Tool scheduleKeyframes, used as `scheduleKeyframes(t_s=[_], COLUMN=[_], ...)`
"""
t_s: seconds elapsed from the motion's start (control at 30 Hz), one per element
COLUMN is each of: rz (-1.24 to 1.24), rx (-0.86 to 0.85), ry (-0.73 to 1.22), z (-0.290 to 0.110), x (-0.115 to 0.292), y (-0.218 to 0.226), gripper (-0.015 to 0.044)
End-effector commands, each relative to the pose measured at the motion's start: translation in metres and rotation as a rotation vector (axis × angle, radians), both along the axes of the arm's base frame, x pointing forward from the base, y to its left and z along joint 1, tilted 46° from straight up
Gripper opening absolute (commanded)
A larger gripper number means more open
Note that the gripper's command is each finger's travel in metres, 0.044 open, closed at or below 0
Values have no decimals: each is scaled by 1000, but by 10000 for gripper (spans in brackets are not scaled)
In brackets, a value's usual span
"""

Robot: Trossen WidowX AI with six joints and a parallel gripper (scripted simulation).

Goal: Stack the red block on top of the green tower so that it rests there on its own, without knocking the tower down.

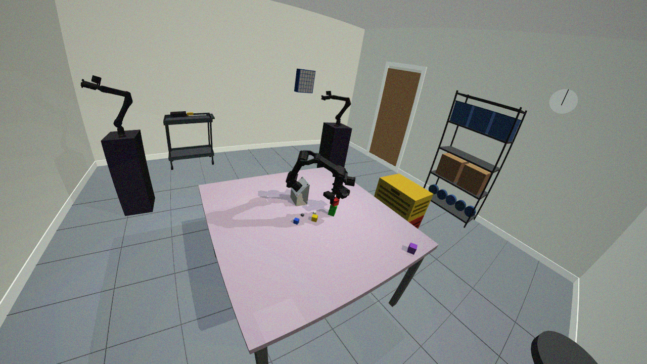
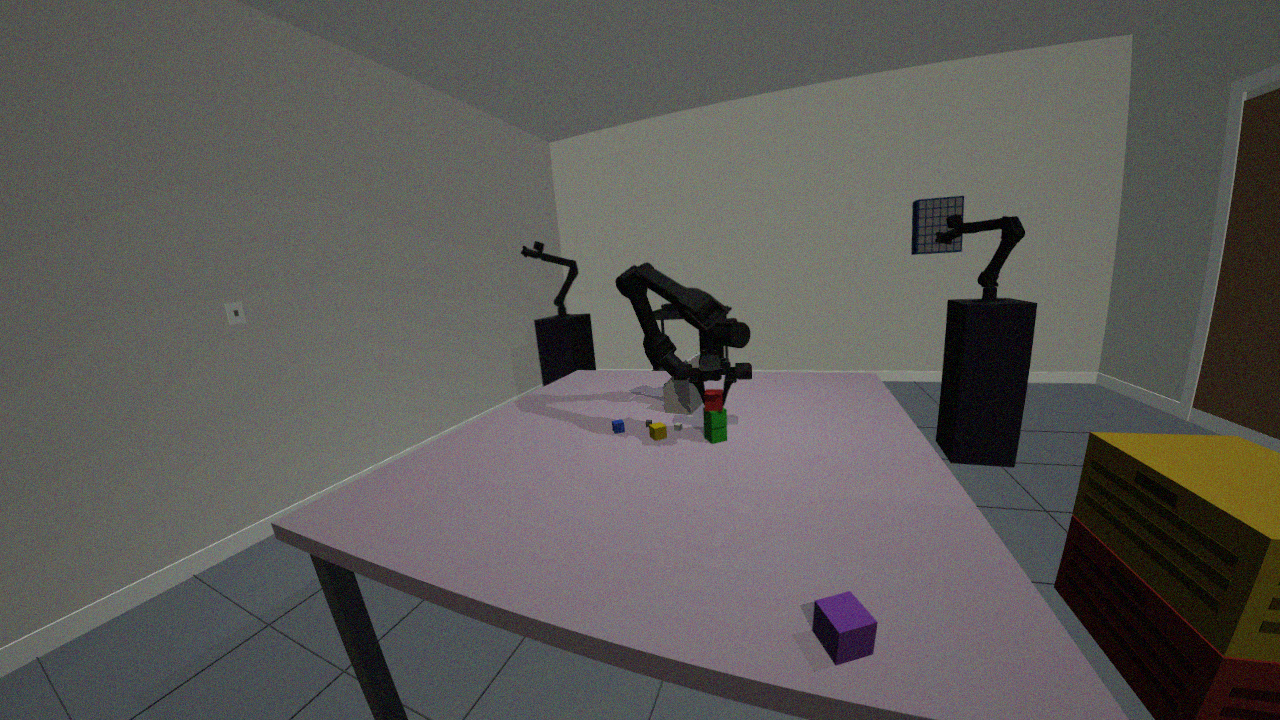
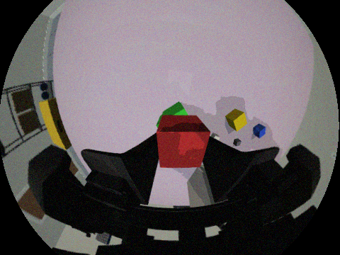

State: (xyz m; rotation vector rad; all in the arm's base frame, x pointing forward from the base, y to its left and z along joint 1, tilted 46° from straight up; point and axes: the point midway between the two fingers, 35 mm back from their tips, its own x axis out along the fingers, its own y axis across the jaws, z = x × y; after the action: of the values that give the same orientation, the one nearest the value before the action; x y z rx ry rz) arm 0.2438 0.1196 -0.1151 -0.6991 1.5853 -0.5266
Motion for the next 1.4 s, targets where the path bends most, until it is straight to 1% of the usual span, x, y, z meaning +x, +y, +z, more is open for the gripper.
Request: scheduleKeyframes(t_s=[0.0, 0.4, 0.97, 1.37], rz=[7, 7, 1, 1], rx=[-2, -2, 0, 0], ry=[3, 3, 0, 0], z=[-1, 2, 0, 0], x=[0, 1, 0, 0], y=[-1, 3, 0, 0], gripper=[0, 0, 440, 440])
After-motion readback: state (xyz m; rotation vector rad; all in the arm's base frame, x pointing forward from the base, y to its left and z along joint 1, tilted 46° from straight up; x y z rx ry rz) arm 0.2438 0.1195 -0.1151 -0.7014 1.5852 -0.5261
